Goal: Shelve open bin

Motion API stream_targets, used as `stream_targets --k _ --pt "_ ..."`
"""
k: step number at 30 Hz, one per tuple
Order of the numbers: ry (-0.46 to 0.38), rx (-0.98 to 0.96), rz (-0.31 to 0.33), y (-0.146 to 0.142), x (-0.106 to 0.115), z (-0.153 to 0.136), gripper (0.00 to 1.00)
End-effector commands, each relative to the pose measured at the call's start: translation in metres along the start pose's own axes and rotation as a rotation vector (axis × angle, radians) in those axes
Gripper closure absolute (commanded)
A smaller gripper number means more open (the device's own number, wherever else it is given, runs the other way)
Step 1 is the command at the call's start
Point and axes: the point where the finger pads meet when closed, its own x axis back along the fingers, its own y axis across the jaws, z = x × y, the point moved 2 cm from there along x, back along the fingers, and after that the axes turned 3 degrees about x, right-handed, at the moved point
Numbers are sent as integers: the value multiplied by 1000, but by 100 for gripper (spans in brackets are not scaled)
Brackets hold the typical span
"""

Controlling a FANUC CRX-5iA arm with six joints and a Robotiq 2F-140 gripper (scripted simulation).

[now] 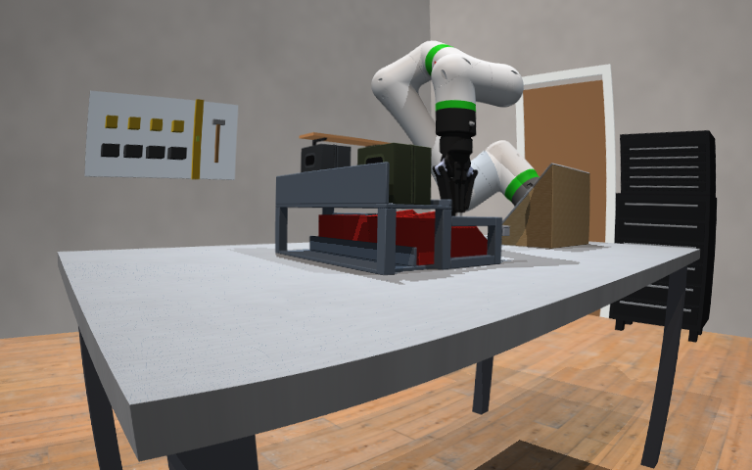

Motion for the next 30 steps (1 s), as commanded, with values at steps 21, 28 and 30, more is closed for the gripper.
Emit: stream_targets --k 21,28,30 --pt "0 0 0 6 0 0 100" --pt "0 0 0 13 0 0 100" --pt "0 0 0 14 0 0 100"
